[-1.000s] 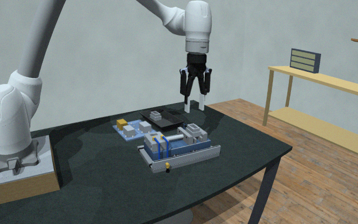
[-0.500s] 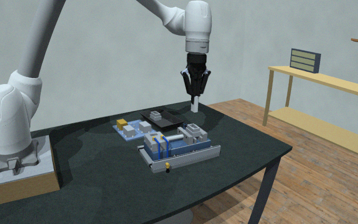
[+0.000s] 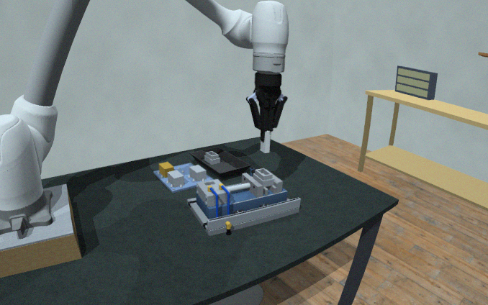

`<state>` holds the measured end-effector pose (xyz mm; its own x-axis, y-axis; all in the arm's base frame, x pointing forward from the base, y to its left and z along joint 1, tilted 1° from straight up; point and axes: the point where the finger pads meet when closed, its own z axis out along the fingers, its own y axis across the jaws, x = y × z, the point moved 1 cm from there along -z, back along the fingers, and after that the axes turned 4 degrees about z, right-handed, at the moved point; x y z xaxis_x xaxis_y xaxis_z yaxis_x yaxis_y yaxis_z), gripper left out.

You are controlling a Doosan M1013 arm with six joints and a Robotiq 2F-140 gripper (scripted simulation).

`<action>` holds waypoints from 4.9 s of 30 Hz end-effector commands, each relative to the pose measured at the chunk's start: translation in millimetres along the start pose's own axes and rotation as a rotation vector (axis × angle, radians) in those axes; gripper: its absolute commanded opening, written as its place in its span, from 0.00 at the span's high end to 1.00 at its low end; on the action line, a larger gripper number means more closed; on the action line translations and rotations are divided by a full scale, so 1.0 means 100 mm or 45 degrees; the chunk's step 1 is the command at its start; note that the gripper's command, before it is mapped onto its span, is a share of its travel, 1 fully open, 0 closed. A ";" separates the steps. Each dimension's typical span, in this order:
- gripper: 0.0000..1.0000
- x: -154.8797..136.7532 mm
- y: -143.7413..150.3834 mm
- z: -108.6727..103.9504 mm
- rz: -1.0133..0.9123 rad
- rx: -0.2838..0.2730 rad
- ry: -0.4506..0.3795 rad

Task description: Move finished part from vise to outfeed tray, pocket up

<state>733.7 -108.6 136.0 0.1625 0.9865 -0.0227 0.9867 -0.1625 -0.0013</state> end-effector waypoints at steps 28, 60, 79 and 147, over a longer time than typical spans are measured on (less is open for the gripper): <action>0.60 0.00 0.00 0.00 0.000 0.000 0.000; 0.60 0.00 0.00 0.13 0.000 0.000 0.000; 0.60 0.00 0.01 0.45 0.000 0.000 0.000; 0.60 0.00 0.01 0.63 0.000 0.000 0.000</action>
<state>734.1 -110.0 73.1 0.1625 0.9865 -0.0225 0.9867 -0.1625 -0.0013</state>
